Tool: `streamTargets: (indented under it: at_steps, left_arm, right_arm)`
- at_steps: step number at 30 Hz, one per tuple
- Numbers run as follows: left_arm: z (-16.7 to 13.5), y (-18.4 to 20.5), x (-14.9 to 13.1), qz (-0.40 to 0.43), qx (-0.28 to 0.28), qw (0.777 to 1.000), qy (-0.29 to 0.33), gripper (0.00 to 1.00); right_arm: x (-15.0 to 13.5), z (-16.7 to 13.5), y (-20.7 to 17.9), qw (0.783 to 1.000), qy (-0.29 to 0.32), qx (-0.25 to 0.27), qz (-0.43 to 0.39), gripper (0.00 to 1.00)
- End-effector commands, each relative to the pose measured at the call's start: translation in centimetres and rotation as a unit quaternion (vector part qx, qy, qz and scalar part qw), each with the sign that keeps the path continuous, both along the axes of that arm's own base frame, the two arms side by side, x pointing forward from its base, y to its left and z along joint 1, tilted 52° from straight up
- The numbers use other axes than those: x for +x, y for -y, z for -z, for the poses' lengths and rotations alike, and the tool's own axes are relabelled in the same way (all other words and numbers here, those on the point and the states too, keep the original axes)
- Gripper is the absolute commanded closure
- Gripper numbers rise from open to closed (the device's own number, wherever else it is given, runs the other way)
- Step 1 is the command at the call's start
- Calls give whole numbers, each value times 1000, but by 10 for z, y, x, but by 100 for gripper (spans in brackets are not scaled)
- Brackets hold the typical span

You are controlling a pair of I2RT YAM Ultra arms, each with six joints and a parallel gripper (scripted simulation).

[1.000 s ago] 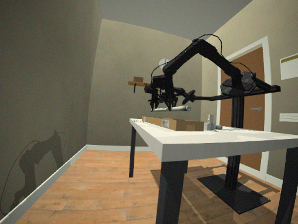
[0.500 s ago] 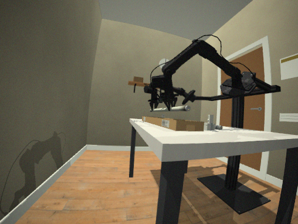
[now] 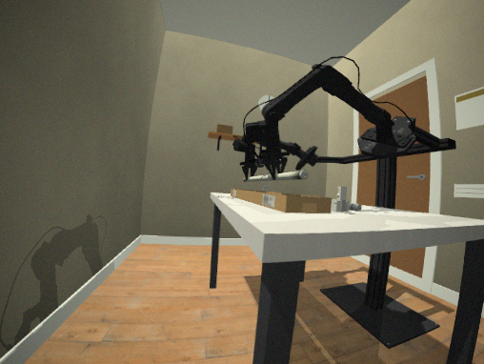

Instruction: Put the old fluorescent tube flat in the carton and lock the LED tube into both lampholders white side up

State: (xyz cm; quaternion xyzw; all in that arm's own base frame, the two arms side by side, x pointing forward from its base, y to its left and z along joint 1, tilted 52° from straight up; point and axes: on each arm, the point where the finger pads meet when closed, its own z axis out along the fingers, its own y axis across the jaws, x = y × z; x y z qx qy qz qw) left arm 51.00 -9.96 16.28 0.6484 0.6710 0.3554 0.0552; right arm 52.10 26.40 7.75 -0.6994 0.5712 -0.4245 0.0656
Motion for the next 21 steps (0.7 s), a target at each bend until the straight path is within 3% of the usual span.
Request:
streamTargets:
  at_steps: [1,19,21]
  left_arm:
    - [-9,24,4,25,-23,999,14,89]
    - [5,16,17,25,-21,999,11,89]
    - [-7,14,11,23,-21,999,14,89]
  right_arm:
    - [-3,11,-16,1000,-12,9,-17,89]
    - [15,14,-9,1000,3,20,-14,89]
    - [8,16,-15,1000,0,19,-15,89]
